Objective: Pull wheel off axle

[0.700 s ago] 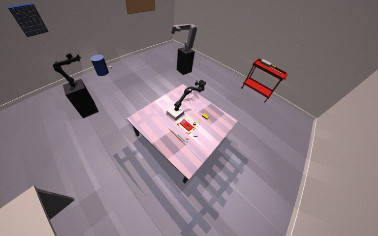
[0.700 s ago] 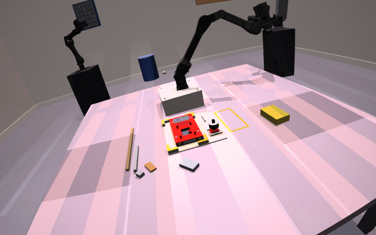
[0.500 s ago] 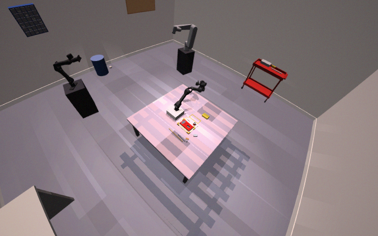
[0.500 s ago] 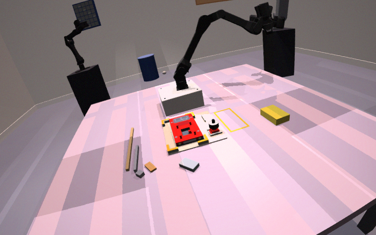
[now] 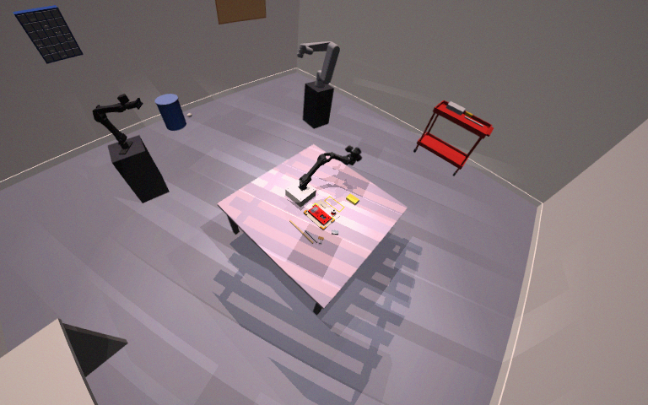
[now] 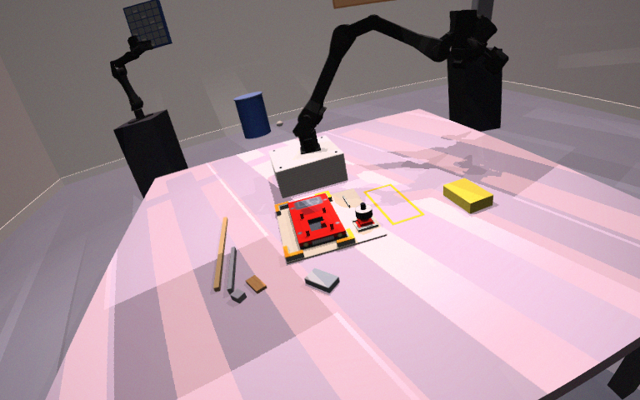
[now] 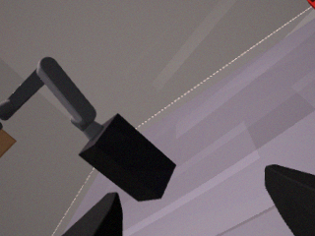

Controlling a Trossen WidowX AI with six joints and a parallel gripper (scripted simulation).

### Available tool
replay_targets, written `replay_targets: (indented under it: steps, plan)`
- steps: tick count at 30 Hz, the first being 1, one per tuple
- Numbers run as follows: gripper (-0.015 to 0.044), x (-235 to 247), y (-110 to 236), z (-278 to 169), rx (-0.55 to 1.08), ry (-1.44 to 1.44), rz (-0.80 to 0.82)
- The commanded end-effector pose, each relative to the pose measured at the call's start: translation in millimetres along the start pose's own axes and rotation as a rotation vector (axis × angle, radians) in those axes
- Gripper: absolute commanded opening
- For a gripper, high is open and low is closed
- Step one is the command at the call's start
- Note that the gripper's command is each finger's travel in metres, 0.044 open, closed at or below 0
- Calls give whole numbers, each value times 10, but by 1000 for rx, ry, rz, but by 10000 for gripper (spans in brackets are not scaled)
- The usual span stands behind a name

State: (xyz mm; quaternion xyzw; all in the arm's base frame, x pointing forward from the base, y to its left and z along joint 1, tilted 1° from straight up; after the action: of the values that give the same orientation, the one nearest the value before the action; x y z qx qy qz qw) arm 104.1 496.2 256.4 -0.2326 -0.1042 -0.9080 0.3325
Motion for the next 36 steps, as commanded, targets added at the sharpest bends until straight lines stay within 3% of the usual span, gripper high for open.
replay_targets:
  steps: [1,19,36]
  plan:
    - [300,-153,223,20,-17,-115,-106]
    - [300,-774,1493,-83,-174,-719,-636]
    - [300,-905,2769,-427,-429,-1280,-1103]
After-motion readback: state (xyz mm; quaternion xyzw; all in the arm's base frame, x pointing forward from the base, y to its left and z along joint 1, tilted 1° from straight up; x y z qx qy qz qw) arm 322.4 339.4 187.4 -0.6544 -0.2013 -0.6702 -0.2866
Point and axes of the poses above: the point midway between the two fingers, 35 mm back from their tips, its own y axis back along the fingers, its own x axis across the jaws, z = x × y, the point moved 9 cm from there along y, back along the fingers, and after that the axes turned 5 degrees about y, right-handed, at the moved point
